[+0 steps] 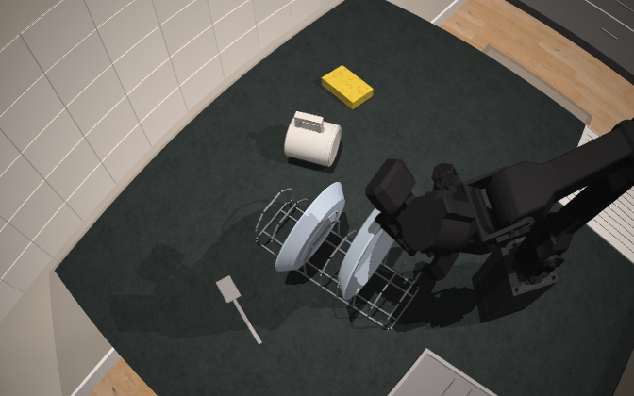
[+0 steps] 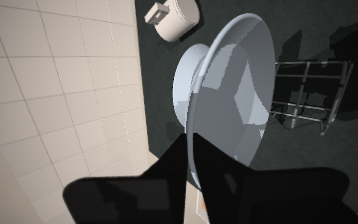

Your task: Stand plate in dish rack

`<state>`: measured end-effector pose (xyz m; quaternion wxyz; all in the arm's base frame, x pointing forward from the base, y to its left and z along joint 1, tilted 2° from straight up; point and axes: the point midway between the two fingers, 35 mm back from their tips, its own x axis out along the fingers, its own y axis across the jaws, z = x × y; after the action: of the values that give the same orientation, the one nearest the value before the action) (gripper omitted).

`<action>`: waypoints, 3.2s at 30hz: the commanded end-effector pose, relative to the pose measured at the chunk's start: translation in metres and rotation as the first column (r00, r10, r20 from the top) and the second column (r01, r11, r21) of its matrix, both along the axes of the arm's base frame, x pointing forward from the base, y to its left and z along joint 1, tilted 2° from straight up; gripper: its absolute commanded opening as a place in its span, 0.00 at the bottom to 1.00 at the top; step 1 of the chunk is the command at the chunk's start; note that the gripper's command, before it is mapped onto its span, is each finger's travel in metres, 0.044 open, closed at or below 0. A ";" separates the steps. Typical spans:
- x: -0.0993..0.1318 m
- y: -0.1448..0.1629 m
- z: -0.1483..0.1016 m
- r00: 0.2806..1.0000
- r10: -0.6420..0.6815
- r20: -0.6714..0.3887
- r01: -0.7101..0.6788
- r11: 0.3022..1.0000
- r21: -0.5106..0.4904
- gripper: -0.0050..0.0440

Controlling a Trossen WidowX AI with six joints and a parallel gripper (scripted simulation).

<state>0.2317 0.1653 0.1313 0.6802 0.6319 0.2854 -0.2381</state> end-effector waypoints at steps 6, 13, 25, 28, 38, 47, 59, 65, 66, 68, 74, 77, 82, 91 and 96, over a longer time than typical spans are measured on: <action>0.003 0.001 0.005 1.000 -0.008 0.018 0.008 1.000 0.011 0.10; 0.000 0.000 0.000 1.000 0.000 0.001 0.000 1.000 0.001 0.10; 0.000 0.000 0.000 1.000 0.000 0.001 0.000 1.000 0.001 0.10; 0.000 0.000 0.000 1.000 0.000 0.001 0.000 1.000 0.001 0.10; 0.000 0.000 0.000 1.000 0.000 0.001 0.000 1.000 0.001 0.10; 0.003 0.001 -0.002 0.999 -0.006 0.033 0.006 1.000 0.006 0.10; 0.005 0.002 -0.005 0.999 -0.009 0.050 0.009 1.000 0.008 0.10; 0.006 0.002 -0.008 0.999 -0.009 0.051 0.009 1.000 0.008 0.10; 0.006 0.002 -0.008 0.999 -0.009 0.051 0.009 1.000 0.008 0.10; 0.006 0.002 -0.009 0.999 -0.009 0.051 0.009 1.000 0.008 0.10; 0.007 0.002 -0.011 0.999 -0.010 0.051 0.009 1.000 0.009 0.10; 0.008 0.002 -0.012 0.999 -0.010 0.051 0.009 1.000 0.009 0.10; 0.007 0.005 -0.010 0.999 0.000 0.050 -0.001 1.000 0.017 0.10; 0.006 0.005 -0.011 0.999 0.004 0.041 -0.005 1.000 0.015 0.10; 0.006 0.005 -0.006 0.999 0.002 0.043 -0.003 1.000 0.014 0.10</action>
<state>0.2353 0.1694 0.1181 0.6830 0.6362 0.2797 -0.2247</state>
